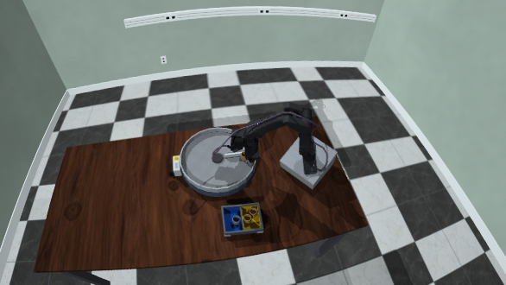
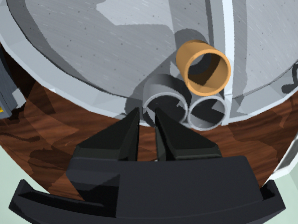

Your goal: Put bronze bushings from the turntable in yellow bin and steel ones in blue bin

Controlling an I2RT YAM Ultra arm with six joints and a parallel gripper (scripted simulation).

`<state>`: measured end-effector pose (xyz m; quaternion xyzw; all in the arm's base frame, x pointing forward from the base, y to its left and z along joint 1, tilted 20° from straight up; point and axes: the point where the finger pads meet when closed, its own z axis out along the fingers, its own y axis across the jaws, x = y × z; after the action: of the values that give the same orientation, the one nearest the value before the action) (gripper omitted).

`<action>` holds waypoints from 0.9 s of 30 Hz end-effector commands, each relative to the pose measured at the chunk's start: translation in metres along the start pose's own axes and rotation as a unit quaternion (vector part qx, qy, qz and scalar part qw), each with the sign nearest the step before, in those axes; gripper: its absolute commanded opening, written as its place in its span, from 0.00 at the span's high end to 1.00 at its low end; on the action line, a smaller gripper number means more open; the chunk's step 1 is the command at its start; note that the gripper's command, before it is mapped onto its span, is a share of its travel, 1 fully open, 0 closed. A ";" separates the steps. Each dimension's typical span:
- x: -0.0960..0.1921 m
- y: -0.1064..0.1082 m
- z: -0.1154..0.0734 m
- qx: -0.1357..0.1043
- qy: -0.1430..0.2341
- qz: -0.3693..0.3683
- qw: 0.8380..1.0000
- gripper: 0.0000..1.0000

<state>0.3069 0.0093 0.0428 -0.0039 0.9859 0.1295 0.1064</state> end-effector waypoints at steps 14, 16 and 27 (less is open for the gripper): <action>-0.012 -0.002 0.006 0.004 -0.024 0.000 1.000 0.86; -0.012 -0.002 0.006 0.004 -0.024 0.000 1.000 0.86; -0.012 -0.002 0.006 0.004 -0.024 0.000 1.000 0.86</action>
<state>0.3131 0.0116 0.0332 -0.0033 0.9853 0.1283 0.1130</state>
